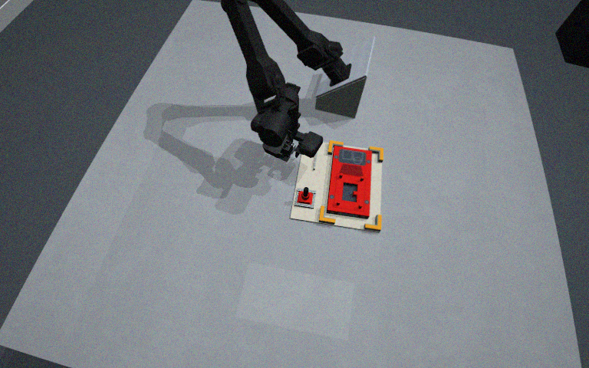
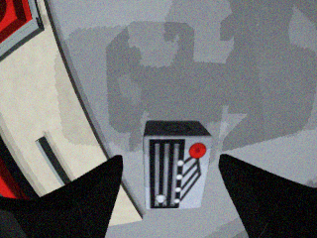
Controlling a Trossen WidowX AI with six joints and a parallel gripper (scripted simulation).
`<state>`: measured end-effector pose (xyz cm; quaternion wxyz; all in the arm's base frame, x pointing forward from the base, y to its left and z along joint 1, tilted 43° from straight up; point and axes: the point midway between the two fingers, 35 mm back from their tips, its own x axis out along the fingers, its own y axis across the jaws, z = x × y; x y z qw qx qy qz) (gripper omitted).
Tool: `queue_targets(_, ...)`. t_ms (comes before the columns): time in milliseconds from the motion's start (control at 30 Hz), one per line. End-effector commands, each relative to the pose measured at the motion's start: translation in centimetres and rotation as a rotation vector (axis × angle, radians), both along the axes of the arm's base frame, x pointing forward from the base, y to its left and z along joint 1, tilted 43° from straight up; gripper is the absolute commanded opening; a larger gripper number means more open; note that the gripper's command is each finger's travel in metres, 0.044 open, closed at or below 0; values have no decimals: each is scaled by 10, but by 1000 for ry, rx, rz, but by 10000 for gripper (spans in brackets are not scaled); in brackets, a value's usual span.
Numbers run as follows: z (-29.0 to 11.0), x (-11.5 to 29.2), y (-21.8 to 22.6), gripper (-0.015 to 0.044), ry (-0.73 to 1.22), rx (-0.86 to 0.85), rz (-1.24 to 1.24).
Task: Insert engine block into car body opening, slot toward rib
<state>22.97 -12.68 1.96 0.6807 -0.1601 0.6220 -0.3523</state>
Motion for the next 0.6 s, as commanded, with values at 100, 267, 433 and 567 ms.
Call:
queue_targets(100, 0, 0, 0, 440, 0, 1, -1)
queue_targets(267, 4, 0, 4, 440, -1, -1, -6)
queue_targets(433, 19, 1, 18, 440, -2, -1, -8)
queue_targets(567, 31, 2, 29, 440, -2, 0, -8)
